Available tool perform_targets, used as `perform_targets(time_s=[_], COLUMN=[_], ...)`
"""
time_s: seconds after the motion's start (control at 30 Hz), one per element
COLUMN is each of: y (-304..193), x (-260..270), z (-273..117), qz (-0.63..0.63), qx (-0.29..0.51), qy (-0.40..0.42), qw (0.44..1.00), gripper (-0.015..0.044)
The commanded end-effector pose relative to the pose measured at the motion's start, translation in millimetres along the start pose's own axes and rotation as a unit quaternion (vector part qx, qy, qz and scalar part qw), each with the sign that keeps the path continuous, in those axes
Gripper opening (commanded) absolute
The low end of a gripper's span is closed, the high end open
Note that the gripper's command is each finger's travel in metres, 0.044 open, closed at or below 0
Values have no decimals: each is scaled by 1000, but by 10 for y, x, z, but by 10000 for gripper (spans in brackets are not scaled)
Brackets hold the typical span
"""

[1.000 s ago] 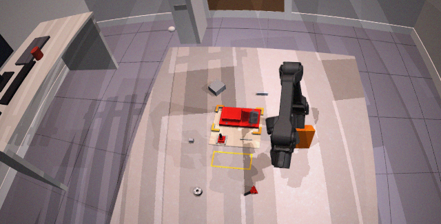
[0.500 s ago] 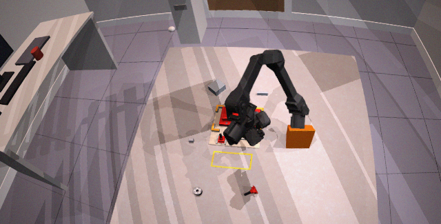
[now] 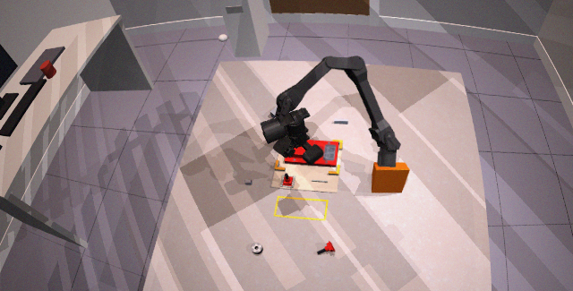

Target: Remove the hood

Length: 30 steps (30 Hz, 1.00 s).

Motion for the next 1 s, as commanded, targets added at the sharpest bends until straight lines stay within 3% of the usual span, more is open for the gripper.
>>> perform_targets(time_s=[0.0,0.1,0.17,0.97], y=[-465,-685,-713,-706], x=[-491,-662,-622,-625], z=[178,263,275,384], qz=[284,400,413,415], qx=[-5,-2,-1,-2], qy=[-3,-8,-8,-8], qw=[959,917,911,910], gripper=[440,440,440,440])
Point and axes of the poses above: the point midway between the two fingers, 35 mm back from their tips, its own z axis out along the fingers, its own x axis across the jaws, y = z × x, the point moved 9 cm from there along -z, back along the fingers, and after that the axes turned 12 degrees about -z, right-handed, at the moved point
